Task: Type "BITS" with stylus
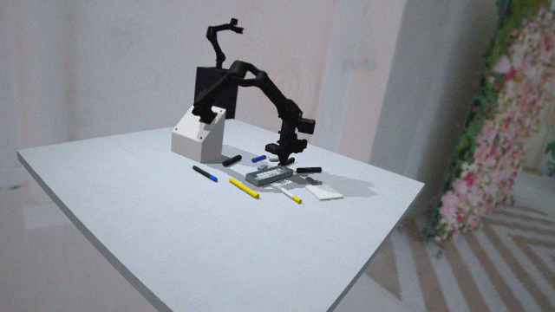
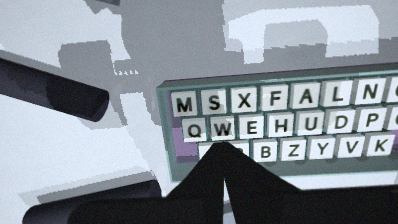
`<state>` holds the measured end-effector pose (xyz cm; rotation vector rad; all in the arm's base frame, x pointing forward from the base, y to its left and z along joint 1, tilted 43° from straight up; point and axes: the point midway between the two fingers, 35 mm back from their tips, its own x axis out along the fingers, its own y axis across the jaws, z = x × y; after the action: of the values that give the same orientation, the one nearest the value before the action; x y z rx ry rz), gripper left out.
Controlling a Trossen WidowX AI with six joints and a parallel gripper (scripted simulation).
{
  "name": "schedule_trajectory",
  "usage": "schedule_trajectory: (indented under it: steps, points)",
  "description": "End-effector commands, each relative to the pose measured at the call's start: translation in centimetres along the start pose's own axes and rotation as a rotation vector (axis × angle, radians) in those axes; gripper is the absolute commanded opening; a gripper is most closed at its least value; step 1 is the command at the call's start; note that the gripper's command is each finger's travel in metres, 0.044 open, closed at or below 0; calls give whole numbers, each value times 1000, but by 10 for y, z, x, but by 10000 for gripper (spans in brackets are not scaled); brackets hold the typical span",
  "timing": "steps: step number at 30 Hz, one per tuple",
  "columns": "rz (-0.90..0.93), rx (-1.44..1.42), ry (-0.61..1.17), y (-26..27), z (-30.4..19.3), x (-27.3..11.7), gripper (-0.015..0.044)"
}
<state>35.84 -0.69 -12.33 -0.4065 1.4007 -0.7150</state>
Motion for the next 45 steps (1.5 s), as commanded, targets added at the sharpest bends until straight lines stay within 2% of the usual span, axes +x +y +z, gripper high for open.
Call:
schedule_trajectory:
  steps: [1,5,11,26,32,45]
  points:
    - [-6,6,-2,0,1,0,0]
    - [-6,6,-2,-2,2,0,0]
    - [-9,5,-2,-66,1,0,0]
    - [-9,5,-2,-71,1,0,0]
    - [-12,4,-1,-135,1,0,0]
    - [-12,4,-1,-137,1,0,0]
